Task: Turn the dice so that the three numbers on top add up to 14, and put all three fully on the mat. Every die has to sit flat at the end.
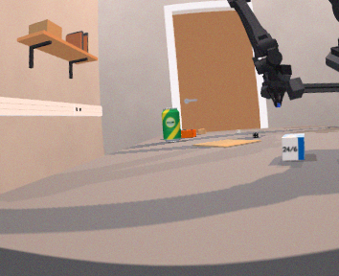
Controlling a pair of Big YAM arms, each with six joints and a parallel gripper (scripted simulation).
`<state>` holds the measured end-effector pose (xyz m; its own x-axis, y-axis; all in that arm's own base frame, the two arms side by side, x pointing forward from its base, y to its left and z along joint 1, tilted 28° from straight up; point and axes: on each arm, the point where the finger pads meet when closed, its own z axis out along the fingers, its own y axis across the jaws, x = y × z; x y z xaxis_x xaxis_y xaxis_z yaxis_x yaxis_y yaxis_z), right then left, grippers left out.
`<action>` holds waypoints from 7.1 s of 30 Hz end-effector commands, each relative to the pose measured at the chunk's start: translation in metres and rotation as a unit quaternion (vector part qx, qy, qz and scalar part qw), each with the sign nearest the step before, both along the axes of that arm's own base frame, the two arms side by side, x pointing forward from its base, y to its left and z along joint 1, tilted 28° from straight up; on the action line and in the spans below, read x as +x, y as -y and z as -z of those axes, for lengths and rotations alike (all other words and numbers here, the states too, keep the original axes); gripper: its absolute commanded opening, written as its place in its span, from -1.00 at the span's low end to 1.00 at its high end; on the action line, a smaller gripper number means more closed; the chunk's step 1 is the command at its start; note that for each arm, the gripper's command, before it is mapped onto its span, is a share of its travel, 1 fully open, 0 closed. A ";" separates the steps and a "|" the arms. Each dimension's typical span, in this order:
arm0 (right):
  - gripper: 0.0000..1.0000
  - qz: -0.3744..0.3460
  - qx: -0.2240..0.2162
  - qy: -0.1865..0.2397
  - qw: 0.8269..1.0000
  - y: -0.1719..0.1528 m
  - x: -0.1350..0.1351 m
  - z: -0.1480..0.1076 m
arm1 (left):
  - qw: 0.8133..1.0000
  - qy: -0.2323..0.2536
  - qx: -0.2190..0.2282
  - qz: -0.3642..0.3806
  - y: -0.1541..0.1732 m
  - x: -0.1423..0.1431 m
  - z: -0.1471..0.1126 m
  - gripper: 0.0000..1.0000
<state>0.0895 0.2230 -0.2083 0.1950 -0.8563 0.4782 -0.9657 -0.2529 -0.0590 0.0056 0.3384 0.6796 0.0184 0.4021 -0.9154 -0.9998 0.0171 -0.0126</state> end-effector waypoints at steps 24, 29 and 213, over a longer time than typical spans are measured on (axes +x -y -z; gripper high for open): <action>-0.79 0.309 0.073 0.157 0.935 -0.241 0.226 0.070 | 1.000 -0.006 0.027 -0.005 0.017 -0.003 -0.017 1.00; -0.79 0.298 0.076 0.157 0.939 -0.253 0.213 0.071 | 1.000 -0.006 0.027 -0.005 0.017 -0.003 -0.017 1.00; -0.79 0.293 0.069 0.152 0.941 -0.195 0.233 0.164 | 1.000 -0.006 0.027 -0.005 0.017 -0.003 -0.017 1.00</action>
